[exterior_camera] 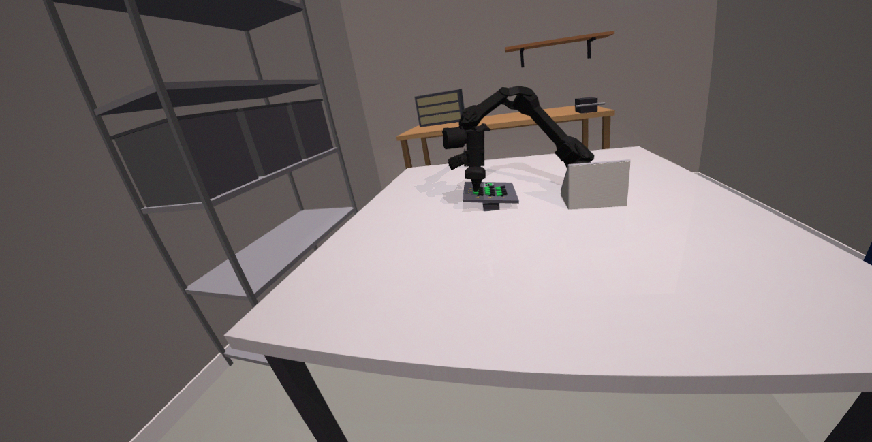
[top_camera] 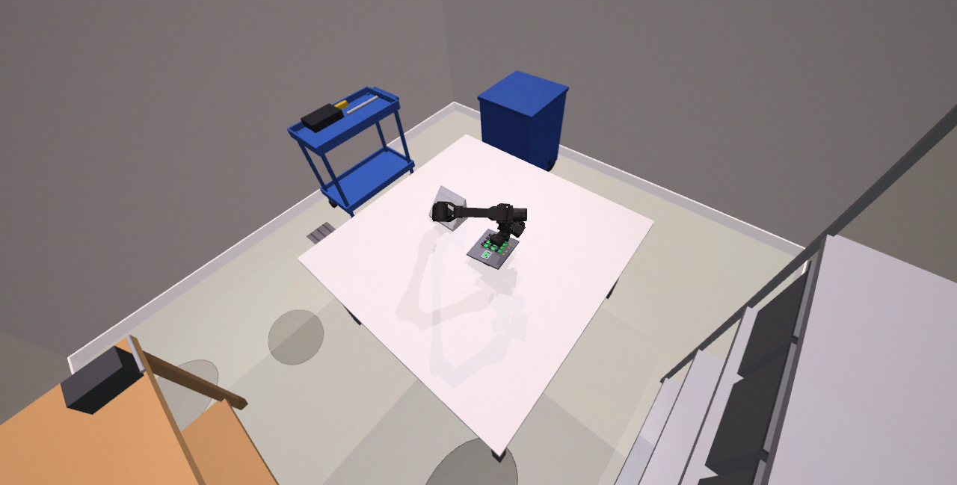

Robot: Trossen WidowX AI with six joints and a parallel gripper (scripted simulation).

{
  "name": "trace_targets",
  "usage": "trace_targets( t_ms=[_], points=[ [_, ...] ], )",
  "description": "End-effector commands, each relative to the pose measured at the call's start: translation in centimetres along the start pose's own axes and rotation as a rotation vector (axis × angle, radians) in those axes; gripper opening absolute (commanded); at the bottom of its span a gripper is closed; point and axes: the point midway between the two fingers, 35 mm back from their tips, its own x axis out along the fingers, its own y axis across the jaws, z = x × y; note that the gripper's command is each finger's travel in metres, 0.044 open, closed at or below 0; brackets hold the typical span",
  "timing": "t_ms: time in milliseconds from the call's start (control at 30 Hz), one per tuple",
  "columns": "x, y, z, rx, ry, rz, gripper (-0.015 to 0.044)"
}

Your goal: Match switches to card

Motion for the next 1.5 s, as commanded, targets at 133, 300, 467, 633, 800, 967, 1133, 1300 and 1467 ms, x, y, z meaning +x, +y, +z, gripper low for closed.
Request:
trace_targets(
  t_ms=[133, 300, 467, 633, 800, 967, 1133, 1300, 1467],
  points=[
    [0.2, 0.0, 0.0, -0.007, -0.001, -0.004, 0.0000],
    [0.2, 0.0, 0.0, -0.007, -0.001, -0.004, 0.0000],
    [0.3, 0.0, 0.0, -0.007, -0.001, -0.004, 0.0000],
    [0.4, 0.0, 0.0, -0.007, -0.001, -0.004, 0.0000],
    [0.4, 0.0, 0.0, -0.007, -0.001, -0.004, 0.0000],
    [0.5, 0.0, 0.0, -0.007, -0.001, -0.004, 0.0000],
    [0.6, 0.0, 0.0, -0.007, -0.001, -0.004, 0.0000],
    [0.2, 0.0, 0.0, 0.000, -0.002, -0.001, 0.0000],
    [-5.9, 0.1, -0.2, -0.008, -0.026, -0.001, 0.0000]
  ],
)
